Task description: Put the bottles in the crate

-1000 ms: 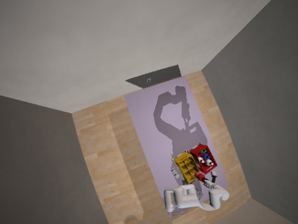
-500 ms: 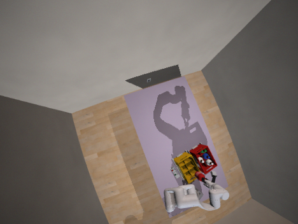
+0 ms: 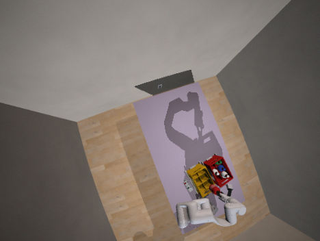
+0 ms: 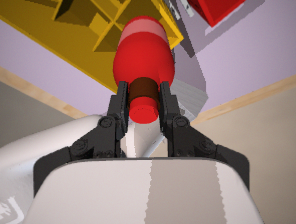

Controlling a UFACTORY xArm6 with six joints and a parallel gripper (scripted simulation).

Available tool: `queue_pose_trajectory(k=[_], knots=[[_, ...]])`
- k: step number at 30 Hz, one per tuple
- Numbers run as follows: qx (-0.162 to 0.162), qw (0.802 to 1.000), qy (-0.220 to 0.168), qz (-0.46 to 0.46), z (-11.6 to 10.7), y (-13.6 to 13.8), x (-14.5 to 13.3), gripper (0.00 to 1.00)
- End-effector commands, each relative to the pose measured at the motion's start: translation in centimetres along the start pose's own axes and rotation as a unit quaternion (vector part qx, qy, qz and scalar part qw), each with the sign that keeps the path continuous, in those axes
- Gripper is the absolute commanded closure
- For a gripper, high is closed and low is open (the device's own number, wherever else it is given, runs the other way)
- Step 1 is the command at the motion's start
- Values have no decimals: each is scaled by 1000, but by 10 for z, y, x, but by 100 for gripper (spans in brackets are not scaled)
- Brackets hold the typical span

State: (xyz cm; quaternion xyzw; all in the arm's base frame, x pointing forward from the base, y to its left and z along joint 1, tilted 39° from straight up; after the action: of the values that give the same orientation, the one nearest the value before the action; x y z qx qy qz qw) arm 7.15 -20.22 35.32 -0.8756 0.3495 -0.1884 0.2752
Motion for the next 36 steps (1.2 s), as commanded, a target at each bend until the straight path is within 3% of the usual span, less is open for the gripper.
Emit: queue_pose_trajectory(k=[1,36], knots=[[-1,1000,1,0,-1,0,0,100],[-1,1000,1,0,29,0,1,100]])
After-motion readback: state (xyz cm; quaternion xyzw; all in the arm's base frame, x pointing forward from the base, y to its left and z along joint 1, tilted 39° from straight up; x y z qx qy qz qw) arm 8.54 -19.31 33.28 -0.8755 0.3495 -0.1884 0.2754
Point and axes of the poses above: the point where the finger pads meet when closed, its own z axis out along the fingers, its own y axis across the jaws, x = y × z, the point moved 10 cm from there along -z, back along the fingers, and after that the axes turned 13 degrees about z, right-handed, at the moved point
